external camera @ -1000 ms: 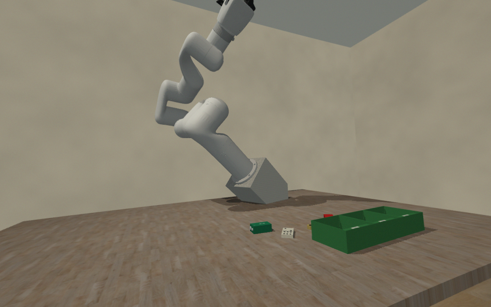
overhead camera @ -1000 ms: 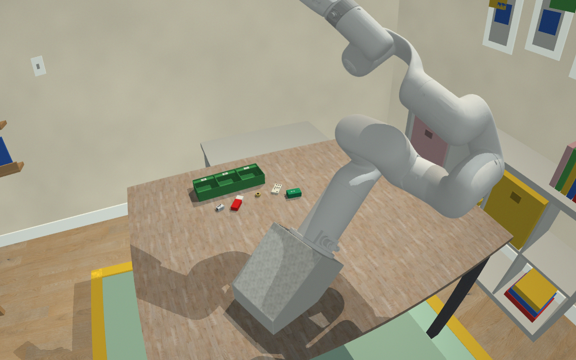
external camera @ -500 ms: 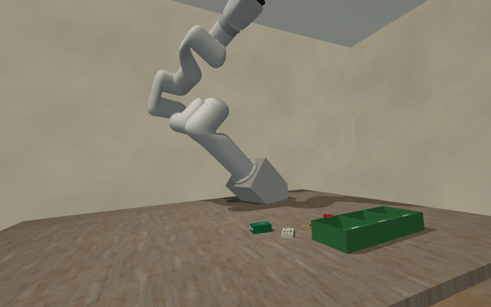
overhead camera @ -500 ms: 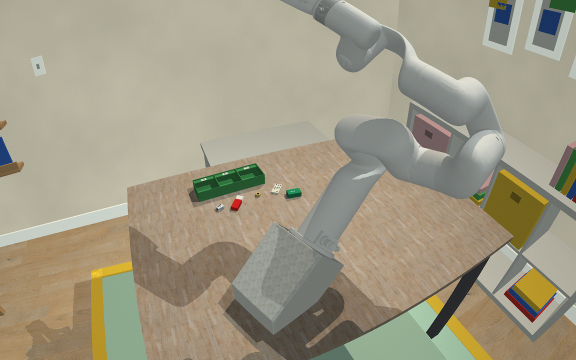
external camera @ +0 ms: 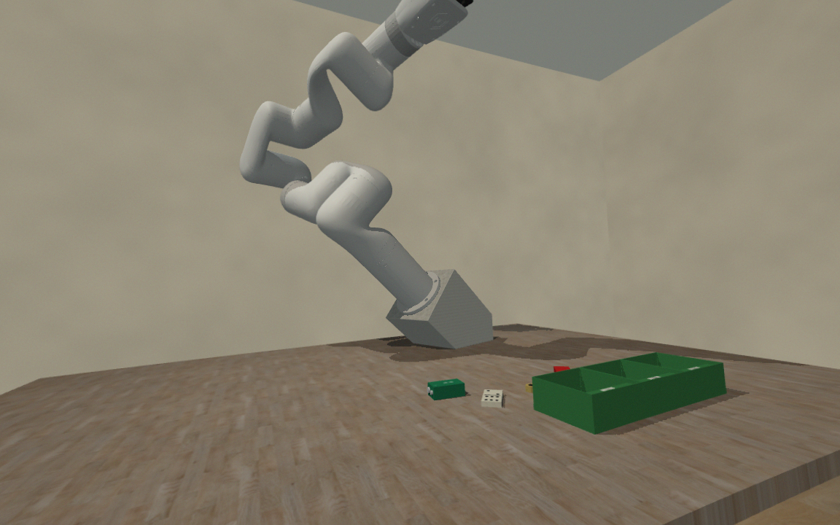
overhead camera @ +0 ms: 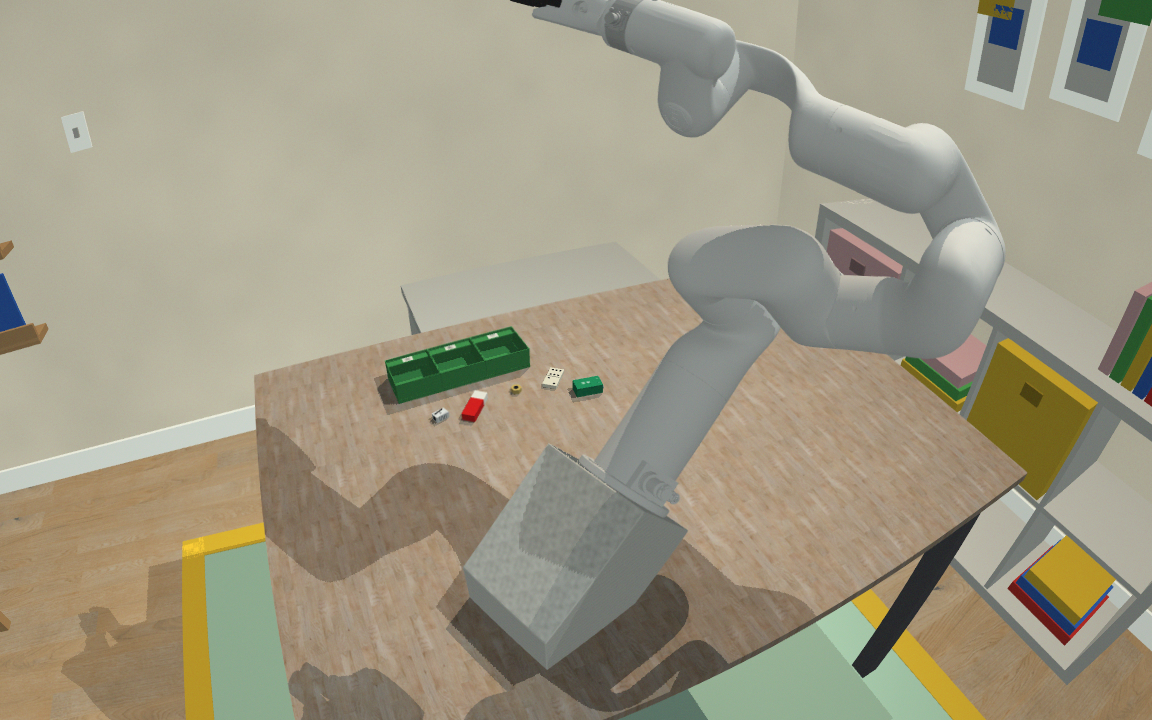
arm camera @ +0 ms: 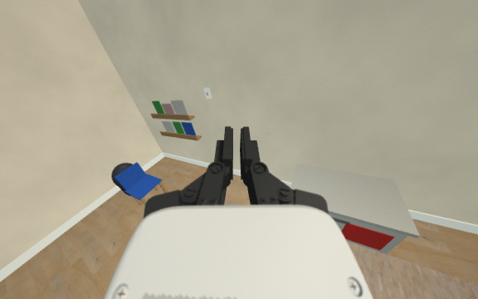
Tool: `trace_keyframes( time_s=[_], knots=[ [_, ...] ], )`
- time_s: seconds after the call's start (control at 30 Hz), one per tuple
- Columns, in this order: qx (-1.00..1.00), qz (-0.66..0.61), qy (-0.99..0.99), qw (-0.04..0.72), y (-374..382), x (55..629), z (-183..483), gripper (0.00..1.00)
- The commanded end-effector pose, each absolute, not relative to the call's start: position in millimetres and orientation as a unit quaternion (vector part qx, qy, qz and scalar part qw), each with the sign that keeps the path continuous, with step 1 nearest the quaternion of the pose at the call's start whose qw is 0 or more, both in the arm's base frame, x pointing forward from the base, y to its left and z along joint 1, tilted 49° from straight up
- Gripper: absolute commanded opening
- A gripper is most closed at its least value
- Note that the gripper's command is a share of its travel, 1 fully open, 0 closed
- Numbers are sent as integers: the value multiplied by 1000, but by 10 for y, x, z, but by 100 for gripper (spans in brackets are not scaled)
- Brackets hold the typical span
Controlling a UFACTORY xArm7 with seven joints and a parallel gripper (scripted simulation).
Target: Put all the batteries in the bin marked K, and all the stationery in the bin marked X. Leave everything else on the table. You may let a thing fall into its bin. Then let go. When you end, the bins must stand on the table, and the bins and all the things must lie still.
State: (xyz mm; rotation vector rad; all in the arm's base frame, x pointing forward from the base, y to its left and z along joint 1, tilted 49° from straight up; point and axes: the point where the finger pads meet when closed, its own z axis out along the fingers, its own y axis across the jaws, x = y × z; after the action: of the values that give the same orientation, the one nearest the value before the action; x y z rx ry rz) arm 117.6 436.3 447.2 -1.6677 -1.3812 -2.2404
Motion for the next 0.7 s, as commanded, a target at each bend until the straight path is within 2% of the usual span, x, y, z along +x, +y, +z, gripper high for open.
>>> trace_keyframes(
  time_s=[0.0,0.67],
  knots=[
    [-586,-692,-422,0,4335,1431,4374,7],
    [-672,-637,-377,-30,4125,2042,4002,7]
  ],
)
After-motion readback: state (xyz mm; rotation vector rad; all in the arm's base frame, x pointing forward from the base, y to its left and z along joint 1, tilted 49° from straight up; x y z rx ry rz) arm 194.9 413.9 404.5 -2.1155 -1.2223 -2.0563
